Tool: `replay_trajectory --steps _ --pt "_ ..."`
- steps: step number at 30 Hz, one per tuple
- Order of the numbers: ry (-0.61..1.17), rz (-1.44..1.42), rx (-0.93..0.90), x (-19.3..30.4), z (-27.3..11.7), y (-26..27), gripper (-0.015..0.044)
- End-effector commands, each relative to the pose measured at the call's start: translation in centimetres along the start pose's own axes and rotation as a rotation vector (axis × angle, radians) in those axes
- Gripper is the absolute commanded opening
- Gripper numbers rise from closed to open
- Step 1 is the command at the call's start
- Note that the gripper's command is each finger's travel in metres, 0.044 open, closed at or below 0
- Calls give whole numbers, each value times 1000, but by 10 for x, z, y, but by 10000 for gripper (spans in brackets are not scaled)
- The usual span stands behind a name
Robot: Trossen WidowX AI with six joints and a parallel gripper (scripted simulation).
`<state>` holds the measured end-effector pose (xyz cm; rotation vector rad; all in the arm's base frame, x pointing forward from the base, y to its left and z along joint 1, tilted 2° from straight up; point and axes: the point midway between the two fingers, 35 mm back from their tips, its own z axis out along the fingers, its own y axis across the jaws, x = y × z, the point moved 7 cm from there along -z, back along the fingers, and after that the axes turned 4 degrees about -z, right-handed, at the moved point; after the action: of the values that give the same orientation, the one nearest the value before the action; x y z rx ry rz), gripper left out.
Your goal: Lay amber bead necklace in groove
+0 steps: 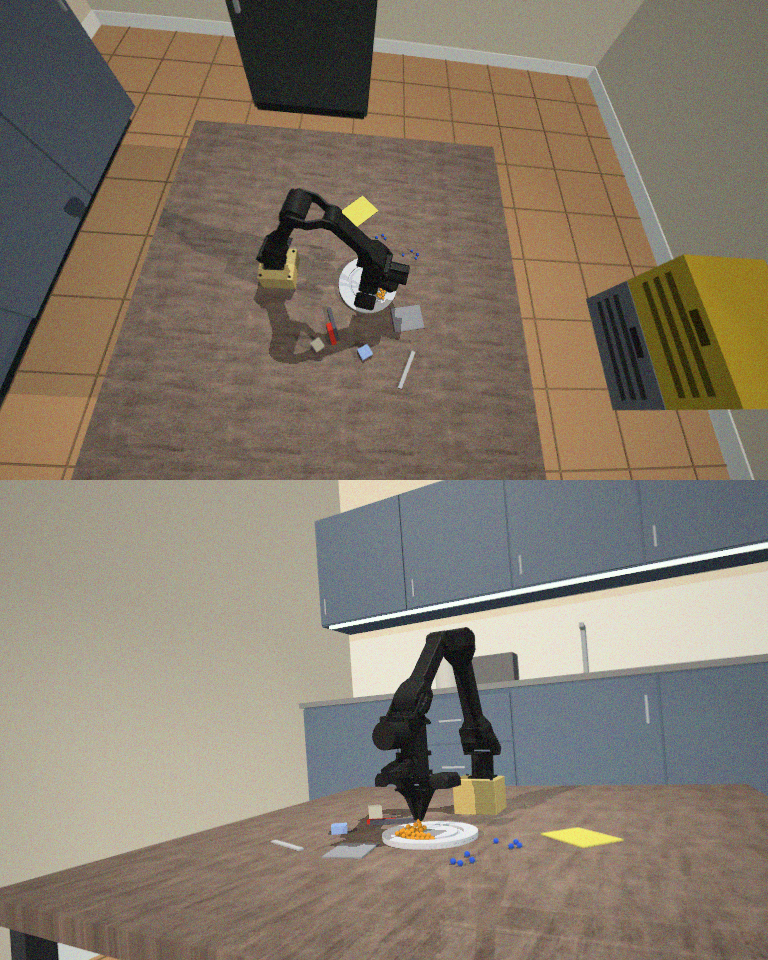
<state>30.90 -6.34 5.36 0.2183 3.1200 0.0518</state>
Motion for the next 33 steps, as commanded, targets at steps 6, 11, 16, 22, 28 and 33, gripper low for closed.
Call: replay_trajectory --steps 6,11,16,22,28,33 --pt "4 2 -4 26 0 9 0" --pt "5 2 -4 42 0 14 0" --pt "6 2 -5 57 1 18 0" --pt "7 2 -5 68 2 20 0" --pt "7 2 -5 68 8 20 0" --pt "7 2 -5 68 16 20 0"
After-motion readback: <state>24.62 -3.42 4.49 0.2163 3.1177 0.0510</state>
